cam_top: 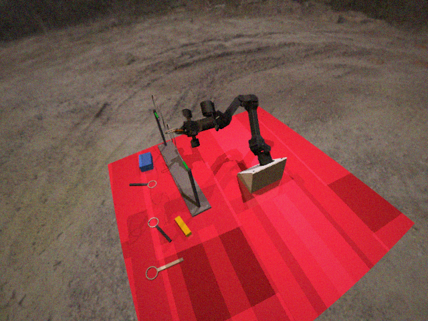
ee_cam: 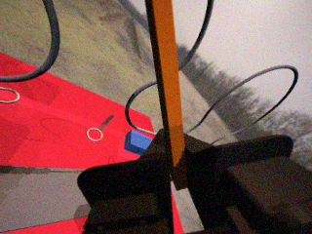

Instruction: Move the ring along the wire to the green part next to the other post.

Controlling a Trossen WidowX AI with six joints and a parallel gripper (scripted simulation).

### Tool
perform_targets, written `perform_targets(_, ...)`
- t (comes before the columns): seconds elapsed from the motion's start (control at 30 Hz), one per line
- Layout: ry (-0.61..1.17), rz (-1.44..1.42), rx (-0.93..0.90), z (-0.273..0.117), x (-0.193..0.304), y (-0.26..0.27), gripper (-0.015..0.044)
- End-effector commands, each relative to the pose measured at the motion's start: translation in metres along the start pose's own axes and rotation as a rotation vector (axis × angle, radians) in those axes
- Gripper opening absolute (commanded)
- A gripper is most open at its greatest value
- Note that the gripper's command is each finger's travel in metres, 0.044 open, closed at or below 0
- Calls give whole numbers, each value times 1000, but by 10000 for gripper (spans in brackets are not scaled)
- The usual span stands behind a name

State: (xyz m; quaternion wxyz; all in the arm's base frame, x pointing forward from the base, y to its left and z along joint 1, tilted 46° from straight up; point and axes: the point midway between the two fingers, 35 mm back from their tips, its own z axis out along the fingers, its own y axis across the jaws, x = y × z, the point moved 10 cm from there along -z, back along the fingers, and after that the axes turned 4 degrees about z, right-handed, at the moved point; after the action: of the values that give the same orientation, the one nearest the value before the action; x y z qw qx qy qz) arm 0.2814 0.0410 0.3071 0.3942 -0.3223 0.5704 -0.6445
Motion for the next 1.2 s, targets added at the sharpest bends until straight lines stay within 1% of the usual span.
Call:
perform_targets(0.0,-11,-48,15,0,0,3,-150)
perform_targets(0.57,-41,-218,108,2,2,-1,-150)
perform_targets(1.17,-83,-462,243,3,3,-7,-150)
